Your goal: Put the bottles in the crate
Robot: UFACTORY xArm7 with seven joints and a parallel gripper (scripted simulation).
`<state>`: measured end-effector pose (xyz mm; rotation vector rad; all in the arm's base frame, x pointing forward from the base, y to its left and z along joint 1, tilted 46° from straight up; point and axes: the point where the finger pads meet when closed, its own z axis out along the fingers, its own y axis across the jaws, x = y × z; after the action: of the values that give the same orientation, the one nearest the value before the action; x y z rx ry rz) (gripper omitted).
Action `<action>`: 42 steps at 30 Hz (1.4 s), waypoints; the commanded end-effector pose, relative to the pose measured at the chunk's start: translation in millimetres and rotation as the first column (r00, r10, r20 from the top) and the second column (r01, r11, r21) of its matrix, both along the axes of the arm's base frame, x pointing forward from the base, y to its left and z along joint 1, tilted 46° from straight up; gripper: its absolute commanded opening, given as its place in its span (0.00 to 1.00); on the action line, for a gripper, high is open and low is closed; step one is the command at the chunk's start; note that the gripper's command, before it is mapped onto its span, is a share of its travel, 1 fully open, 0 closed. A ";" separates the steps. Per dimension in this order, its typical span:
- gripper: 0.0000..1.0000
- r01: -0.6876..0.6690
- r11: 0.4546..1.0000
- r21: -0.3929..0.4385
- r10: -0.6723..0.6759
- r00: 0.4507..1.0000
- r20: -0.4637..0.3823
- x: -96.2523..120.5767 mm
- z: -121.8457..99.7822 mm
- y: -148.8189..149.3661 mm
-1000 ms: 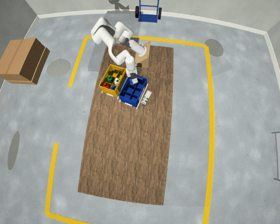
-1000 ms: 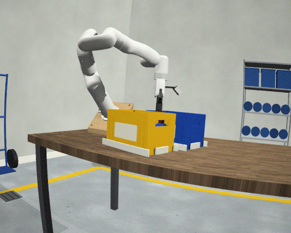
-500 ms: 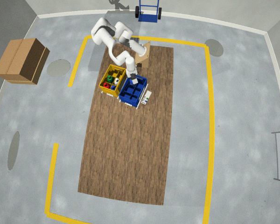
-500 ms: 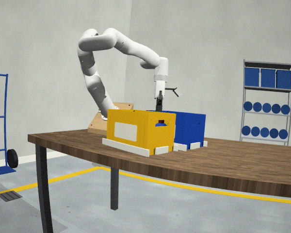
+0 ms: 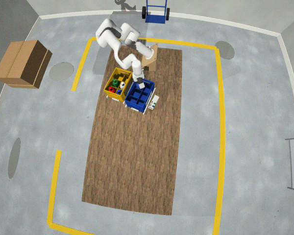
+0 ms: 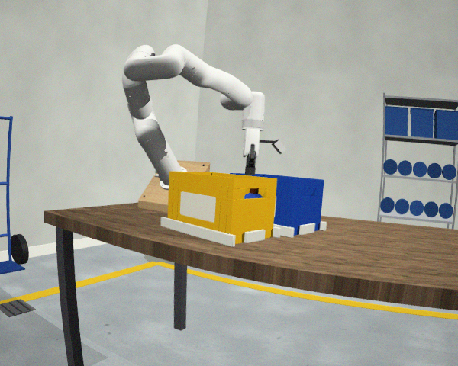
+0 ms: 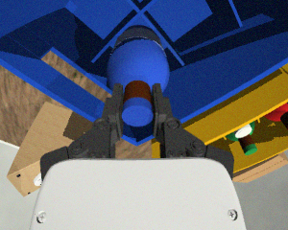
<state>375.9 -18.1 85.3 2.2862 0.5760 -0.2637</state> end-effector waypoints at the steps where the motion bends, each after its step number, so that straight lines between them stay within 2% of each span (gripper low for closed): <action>1: 0.00 -0.004 1.000 0.002 0.004 1.000 0.003 1.2 -1.0 0.2; 42: 0.00 -0.004 1.000 0.002 0.004 1.000 0.003 1.0 -13.6 -12.7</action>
<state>375.6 -31.8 72.1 2.2862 0.5759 -0.2638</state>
